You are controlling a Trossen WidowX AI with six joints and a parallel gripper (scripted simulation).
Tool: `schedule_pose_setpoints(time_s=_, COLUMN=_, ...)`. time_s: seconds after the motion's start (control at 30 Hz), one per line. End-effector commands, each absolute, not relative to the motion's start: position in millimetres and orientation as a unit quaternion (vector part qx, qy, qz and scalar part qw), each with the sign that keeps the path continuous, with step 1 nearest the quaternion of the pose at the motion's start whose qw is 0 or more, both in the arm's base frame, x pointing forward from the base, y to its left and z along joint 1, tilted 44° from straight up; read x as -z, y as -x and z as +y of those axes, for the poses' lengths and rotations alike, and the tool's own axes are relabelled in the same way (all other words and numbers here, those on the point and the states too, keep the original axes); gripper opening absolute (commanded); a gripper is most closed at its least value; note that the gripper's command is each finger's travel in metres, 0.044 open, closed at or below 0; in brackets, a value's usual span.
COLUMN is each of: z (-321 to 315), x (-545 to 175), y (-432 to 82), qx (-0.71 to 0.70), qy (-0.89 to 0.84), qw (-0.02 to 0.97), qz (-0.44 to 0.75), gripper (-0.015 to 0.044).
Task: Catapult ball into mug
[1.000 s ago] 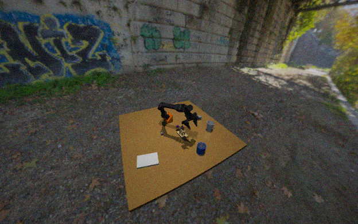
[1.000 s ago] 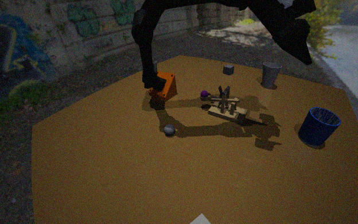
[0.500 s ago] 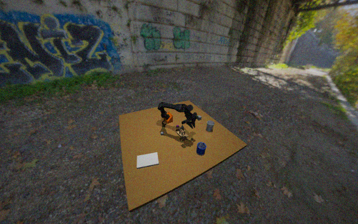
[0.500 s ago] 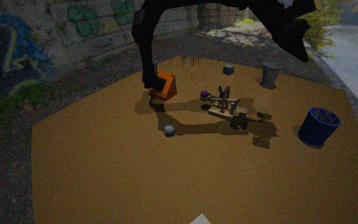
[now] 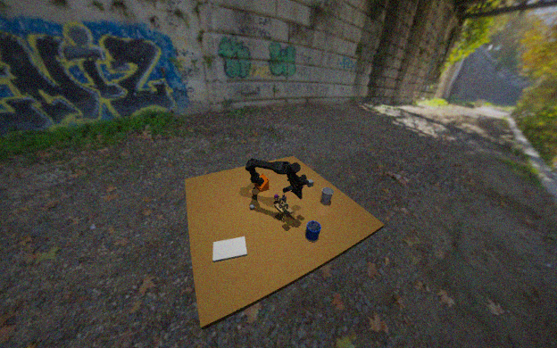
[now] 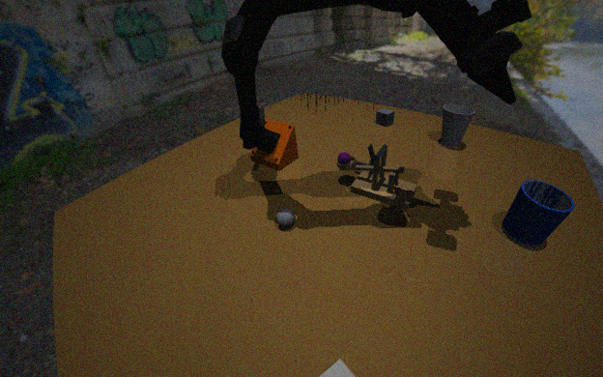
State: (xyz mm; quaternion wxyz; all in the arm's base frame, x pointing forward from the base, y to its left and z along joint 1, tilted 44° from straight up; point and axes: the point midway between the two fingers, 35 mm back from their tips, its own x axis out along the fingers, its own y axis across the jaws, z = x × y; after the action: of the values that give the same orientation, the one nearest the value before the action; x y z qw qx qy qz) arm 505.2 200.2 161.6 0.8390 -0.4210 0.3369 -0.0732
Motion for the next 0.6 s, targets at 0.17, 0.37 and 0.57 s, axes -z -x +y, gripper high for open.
schedule_pose_setpoints(time_s=0.17, z=209.2, x=-119.3, y=-470.8, qx=0.024, qy=0.509, qw=0.766, qz=0.392, gripper=0.0)
schedule_pose_setpoints(time_s=0.37, z=211.6, x=-92.0, y=-442.6, qx=-0.014, qy=0.57, qw=0.701, qz=0.428, gripper=0.0)
schedule_pose_setpoints(time_s=0.57, z=210.7, x=-69.0, y=-413.3, qx=-0.052, qy=0.627, qw=0.629, qz=0.458, gripper=0.0)
